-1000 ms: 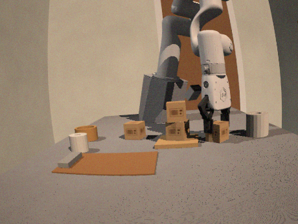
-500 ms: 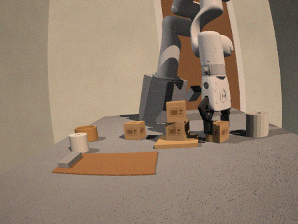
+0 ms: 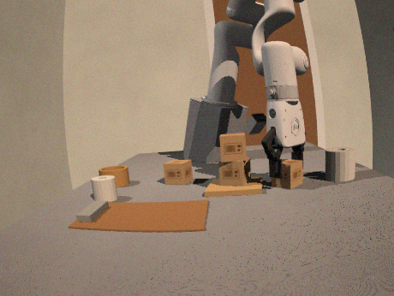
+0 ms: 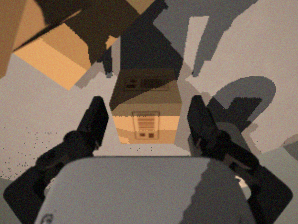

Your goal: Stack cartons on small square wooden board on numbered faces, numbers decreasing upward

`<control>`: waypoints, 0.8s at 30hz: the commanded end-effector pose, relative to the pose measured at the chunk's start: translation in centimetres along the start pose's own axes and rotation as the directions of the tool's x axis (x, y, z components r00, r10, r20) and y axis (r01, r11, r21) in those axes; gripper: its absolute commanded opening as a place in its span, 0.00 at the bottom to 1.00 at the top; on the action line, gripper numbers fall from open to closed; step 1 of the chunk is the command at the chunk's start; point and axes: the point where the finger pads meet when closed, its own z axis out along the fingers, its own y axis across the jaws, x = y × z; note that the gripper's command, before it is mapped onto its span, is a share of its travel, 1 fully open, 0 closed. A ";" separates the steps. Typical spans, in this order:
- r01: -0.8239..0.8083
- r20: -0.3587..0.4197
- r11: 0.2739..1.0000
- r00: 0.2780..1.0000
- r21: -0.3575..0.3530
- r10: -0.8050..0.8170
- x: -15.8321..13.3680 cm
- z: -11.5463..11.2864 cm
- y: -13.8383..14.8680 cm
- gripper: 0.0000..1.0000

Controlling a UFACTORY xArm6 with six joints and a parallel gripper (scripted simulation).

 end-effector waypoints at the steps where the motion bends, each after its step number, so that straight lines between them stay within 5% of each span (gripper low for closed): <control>1: 0.000 0.003 1.000 1.000 0.002 0.000 -0.1 -0.1 -0.1 1.00; 4: 0.000 0.003 1.000 1.000 0.002 0.000 -0.1 -0.1 -0.1 1.00; 5: 0.000 0.003 1.000 1.000 0.002 0.000 -0.1 -0.1 -0.1 0.00; 24: 0.000 0.003 1.000 1.000 0.002 0.000 -0.1 -0.1 -0.1 0.00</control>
